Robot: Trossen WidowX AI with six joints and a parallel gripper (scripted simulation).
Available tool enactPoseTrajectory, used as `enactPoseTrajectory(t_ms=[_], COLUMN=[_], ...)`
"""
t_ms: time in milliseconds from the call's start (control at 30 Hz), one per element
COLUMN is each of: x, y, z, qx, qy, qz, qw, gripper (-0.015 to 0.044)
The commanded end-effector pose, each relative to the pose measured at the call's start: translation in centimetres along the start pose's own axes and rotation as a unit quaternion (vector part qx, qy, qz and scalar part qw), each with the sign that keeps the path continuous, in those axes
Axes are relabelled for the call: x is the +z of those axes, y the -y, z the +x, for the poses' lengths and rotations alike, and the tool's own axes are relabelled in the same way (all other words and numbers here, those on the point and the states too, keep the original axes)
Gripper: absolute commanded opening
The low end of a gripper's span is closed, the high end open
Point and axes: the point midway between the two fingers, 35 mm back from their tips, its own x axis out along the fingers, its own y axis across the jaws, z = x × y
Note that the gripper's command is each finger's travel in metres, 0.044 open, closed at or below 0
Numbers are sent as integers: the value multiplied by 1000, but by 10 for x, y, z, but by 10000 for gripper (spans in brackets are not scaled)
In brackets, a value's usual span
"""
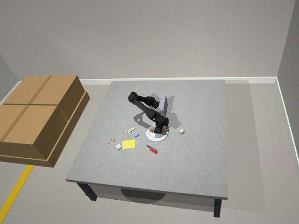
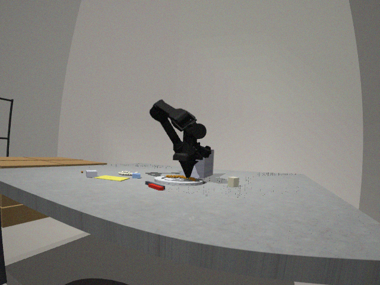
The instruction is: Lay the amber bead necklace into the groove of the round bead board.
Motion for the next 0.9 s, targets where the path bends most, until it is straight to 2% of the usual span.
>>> enactPoseTrajectory(t_ms=[0,867], x=[0,9], y=[0,69], z=[-3,-4], qx=[-1,-2], qy=[-1,-1], qz=[1,3], qw=[1000,1000], gripper=[0,0])
